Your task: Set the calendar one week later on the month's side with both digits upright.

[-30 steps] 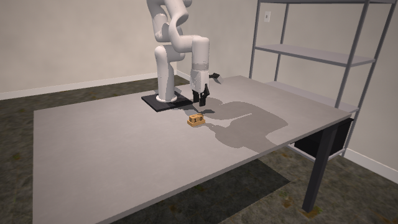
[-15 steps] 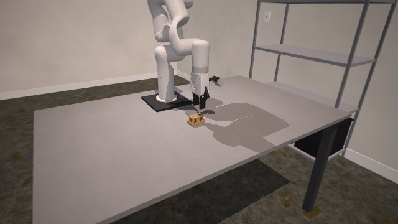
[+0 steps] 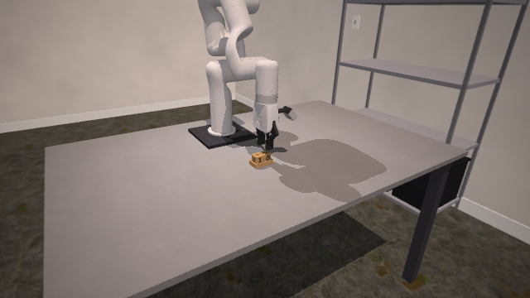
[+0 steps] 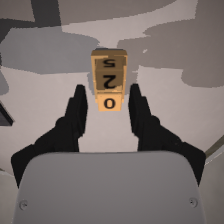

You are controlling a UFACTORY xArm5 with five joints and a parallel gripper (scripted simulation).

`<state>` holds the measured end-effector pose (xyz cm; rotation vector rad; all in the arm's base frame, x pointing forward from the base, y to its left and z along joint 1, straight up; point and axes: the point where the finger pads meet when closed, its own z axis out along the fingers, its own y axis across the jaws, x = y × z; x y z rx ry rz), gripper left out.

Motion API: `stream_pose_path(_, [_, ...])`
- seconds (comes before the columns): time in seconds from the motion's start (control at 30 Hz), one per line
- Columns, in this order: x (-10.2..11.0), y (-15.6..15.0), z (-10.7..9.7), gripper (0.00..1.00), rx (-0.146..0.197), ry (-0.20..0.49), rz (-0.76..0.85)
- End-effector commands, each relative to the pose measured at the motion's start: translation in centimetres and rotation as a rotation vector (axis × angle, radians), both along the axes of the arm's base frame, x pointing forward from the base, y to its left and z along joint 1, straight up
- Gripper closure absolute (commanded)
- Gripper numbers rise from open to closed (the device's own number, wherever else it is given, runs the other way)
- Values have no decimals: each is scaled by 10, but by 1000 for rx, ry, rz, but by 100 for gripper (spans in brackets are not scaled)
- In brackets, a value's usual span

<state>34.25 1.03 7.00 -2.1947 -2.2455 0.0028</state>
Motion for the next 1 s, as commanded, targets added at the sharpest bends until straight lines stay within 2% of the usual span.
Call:
stream_pose_path(0.0, [1, 0, -6, 51, 0, -4, 0])
stream_pose_path(0.97, [1, 0, -14, 51, 0, -4, 0])
